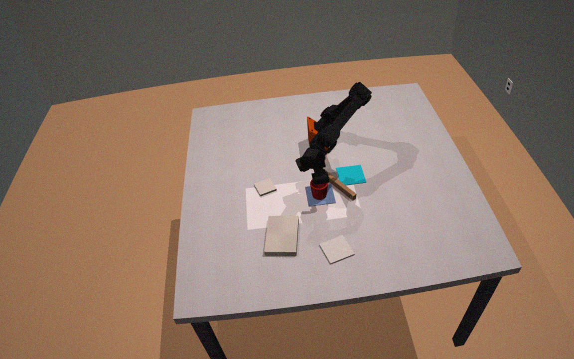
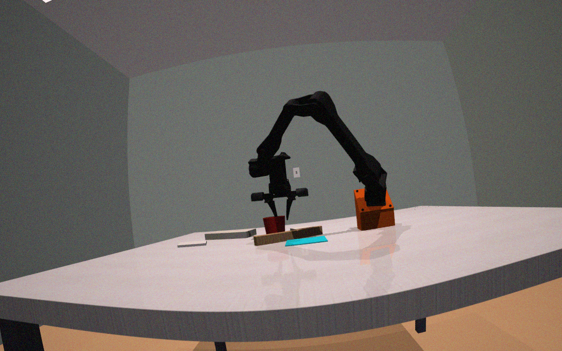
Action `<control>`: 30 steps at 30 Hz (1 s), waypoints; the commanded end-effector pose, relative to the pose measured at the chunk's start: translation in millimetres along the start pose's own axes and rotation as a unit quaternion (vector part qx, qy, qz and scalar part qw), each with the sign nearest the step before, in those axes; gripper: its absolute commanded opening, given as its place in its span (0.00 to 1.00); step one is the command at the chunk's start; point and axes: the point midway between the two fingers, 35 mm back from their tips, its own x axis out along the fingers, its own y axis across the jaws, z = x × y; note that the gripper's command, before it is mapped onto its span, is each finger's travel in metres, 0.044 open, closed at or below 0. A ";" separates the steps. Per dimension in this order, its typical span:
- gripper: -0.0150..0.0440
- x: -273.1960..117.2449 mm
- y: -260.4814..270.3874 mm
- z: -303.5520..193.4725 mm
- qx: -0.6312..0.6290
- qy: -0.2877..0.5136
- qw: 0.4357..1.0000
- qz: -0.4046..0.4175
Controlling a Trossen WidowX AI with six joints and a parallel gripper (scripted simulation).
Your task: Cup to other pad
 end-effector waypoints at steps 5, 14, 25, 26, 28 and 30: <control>0.50 18.8 -4.7 -0.3 0.006 0.006 1.000 -0.006; 0.50 22.8 -5.1 -0.6 0.006 0.006 1.000 -0.006; 0.50 22.8 -5.1 -0.6 0.006 0.006 1.000 -0.006; 0.46 20.8 -3.9 -0.7 0.003 0.003 1.000 -0.004; 0.37 20.8 -3.9 -0.7 0.003 0.003 1.000 -0.004; 0.32 20.8 -3.9 -0.7 0.003 0.003 1.000 -0.004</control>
